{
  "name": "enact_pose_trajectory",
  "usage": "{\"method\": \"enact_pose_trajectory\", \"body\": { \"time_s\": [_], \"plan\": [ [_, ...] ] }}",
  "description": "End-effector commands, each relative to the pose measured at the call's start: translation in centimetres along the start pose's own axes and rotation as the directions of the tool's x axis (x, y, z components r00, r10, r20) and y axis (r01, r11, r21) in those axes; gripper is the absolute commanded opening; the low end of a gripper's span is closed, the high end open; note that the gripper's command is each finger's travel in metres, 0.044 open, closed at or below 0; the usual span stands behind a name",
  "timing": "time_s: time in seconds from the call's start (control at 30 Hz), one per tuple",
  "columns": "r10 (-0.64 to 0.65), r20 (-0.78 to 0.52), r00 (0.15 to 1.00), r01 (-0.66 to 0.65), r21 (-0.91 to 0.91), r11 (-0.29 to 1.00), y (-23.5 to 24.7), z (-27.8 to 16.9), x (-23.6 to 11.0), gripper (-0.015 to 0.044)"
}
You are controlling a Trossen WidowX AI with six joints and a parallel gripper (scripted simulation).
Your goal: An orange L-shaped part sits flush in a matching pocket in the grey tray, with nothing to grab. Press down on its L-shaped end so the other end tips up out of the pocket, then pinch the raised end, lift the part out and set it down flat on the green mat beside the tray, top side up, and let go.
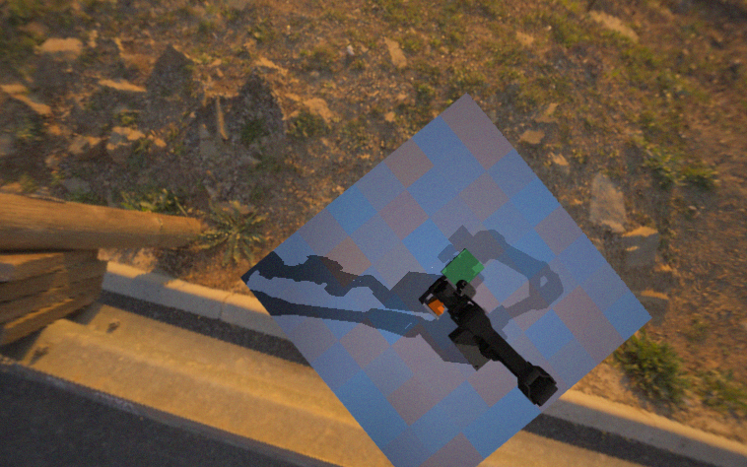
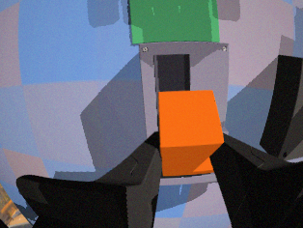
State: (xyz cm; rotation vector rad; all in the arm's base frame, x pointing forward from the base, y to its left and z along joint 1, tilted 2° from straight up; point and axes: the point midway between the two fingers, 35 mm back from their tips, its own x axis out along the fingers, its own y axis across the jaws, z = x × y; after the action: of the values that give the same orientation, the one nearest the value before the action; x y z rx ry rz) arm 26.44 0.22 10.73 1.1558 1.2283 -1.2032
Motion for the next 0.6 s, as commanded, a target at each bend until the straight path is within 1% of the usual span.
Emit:
{"method": "enact_pose_trajectory", "body": {
  "time_s": [0.0, 0.27, 0.57],
  "plan": [
    [0.008, -0.003, 1.000, -0.008, 0.004, 1.000, 0.1, 0.0, -0.9, 0.0000],
    [0.008, -0.003, 1.000, -0.008, 0.004, 1.000, 0.1, 0.0, -2.3, 0.0000],
    [0.008, -0.002, 1.000, -0.008, 0.004, 1.000, 0.1, 0.7, -2.2, 0.0000]
  ]
}}
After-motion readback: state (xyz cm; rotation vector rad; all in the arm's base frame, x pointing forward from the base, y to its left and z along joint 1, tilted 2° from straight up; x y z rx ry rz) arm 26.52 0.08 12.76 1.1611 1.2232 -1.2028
